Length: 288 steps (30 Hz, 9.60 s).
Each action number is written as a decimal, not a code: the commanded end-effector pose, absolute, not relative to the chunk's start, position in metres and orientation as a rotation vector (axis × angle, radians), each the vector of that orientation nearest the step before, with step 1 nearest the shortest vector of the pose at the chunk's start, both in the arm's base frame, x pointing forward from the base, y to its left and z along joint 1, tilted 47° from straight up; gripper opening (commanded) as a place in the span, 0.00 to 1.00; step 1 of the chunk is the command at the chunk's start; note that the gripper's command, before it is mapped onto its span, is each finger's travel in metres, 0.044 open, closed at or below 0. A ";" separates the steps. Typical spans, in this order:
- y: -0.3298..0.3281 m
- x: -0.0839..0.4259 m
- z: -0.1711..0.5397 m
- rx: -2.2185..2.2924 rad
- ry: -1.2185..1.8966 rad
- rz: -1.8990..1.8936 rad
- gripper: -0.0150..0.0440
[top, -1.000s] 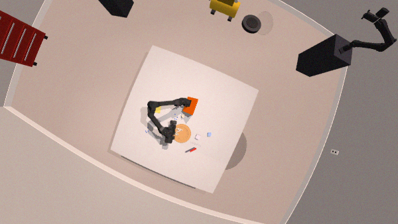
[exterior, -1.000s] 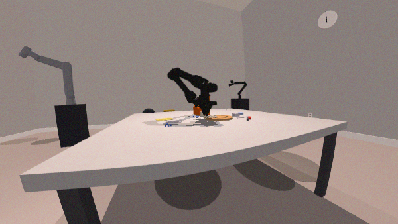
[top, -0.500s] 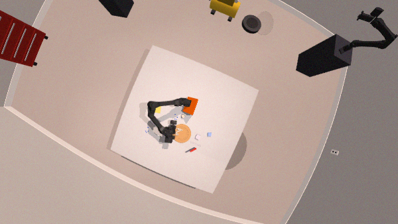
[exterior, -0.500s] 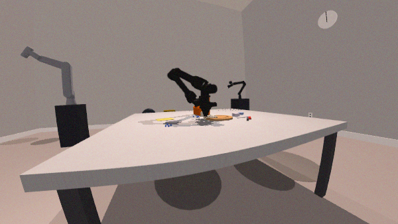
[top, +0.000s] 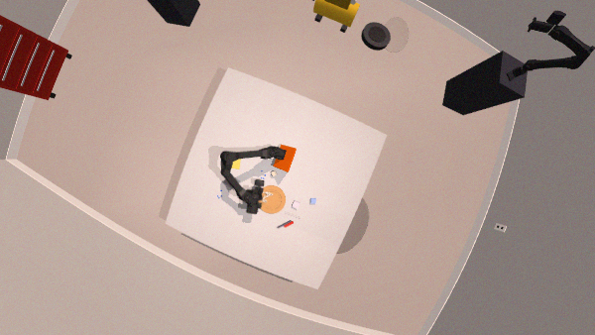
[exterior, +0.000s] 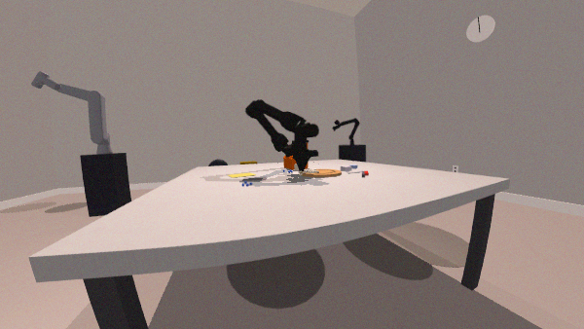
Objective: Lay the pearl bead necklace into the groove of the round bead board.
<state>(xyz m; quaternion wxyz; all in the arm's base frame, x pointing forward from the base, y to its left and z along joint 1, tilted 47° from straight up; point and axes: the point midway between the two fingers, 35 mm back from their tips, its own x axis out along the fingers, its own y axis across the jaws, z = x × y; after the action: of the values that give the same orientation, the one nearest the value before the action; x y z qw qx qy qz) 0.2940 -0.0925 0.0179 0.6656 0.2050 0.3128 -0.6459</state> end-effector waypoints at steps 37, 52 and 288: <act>-0.044 0.316 0.003 0.460 0.710 -1.458 0.25; -0.036 0.323 -0.017 0.460 0.709 -1.459 0.25; -0.078 0.315 -0.002 0.651 0.523 -1.557 0.25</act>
<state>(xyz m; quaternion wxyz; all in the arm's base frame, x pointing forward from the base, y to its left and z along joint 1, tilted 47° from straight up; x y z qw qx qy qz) 0.3182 -0.0737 0.0004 0.6384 0.2889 0.2285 -0.6759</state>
